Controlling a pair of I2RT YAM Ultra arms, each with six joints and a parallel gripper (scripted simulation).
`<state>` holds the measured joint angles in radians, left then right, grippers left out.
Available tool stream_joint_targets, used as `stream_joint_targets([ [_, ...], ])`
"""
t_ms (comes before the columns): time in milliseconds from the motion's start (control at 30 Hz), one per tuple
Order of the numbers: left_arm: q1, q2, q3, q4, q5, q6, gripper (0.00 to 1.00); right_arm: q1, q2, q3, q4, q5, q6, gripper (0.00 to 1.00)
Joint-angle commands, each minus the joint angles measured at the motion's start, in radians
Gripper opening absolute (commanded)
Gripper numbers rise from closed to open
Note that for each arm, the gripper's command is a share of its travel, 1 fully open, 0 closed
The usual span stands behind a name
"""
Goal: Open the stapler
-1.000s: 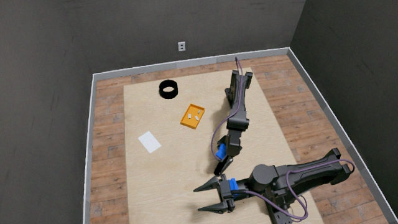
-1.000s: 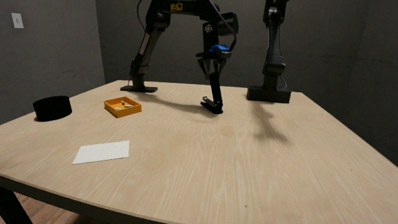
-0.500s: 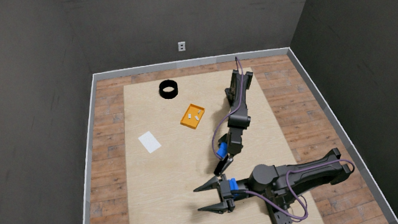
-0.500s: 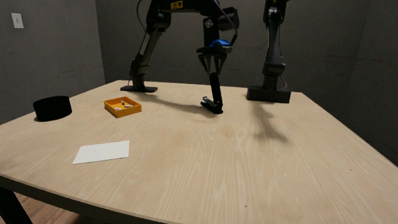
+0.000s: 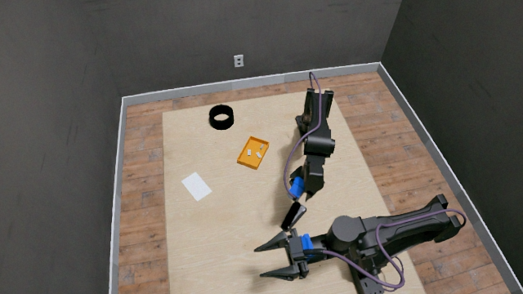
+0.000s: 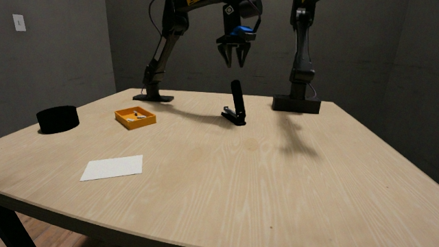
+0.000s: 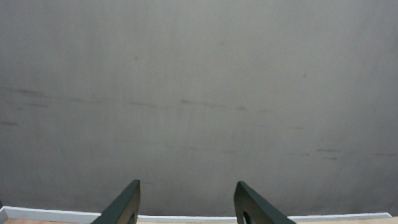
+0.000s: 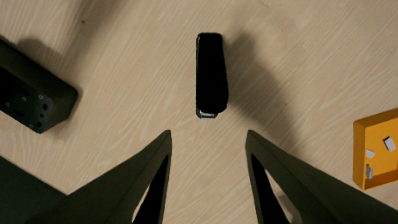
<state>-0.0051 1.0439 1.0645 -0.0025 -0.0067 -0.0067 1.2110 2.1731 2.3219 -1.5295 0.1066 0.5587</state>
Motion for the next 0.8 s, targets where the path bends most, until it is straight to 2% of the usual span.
stream_joint_targets([
  [0, 0.011, 0.009, -0.012, 0.007, 0.007, 0.006, 0.57, 0.002, -0.015, 0.025, 0.048, 0.032, -0.009, 0.5],
  [167, 0.011, 0.009, -0.012, 0.007, 0.007, 0.006, 0.57, 0.044, -0.031, -0.044, 0.266, 0.108, -0.008, 0.5],
  [300, 0.011, 0.009, -0.012, 0.007, 0.007, 0.006, 0.57, 0.083, -0.059, -0.142, 0.439, 0.168, -0.013, 0.5],
  [367, 0.011, 0.009, -0.012, 0.007, 0.007, 0.006, 0.57, 0.083, -0.059, -0.142, 0.439, 0.168, -0.013, 0.5],
  [400, 0.011, 0.009, -0.012, 0.007, 0.007, 0.006, 0.57, 0.092, -0.082, -0.208, 0.522, 0.19, -0.022, 0.5],
  [767, 0.011, 0.009, -0.012, 0.007, 0.007, 0.006, 0.57, 0.175, -0.198, -0.582, 0.996, 0.33, -0.085, 0.5],
])
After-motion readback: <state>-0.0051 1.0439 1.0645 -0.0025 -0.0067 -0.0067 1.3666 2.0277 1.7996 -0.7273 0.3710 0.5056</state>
